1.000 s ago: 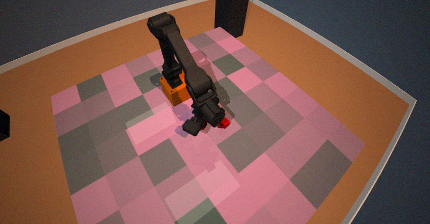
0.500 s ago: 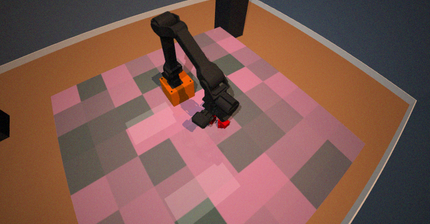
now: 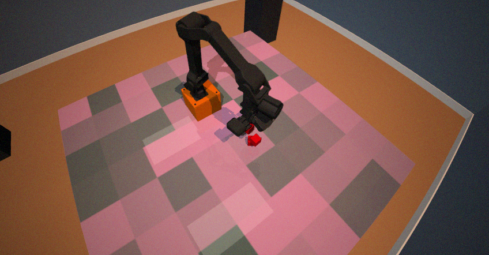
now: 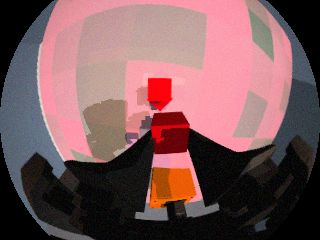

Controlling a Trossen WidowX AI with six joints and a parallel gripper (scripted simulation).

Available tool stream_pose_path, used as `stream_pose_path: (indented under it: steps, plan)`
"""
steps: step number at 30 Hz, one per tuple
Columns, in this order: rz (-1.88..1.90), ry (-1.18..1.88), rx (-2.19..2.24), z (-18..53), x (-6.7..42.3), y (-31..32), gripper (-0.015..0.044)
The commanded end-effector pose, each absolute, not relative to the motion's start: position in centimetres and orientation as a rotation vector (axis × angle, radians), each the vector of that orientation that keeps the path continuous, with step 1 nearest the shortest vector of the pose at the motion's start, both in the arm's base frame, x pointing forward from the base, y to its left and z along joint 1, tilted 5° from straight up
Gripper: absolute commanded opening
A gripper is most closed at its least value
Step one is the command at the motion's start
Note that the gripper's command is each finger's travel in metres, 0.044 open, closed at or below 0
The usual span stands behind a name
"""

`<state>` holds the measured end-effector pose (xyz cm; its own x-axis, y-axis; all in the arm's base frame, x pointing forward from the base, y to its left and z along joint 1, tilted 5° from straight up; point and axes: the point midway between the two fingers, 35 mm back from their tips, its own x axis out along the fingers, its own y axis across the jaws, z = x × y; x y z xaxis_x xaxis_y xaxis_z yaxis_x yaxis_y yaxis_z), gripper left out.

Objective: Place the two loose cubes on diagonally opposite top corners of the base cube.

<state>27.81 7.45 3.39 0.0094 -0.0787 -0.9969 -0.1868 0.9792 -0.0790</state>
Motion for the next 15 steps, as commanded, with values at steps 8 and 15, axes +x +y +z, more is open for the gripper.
stream_pose_path:
  steps: [8, 15]
  plan:
    - [0.063, 1.565, -0.182, 1.8, 27.4, 8.4, 0.0105]
    - [0.061, 1.565, -0.181, 0.2, 27.3, 8.2, 0.0105]
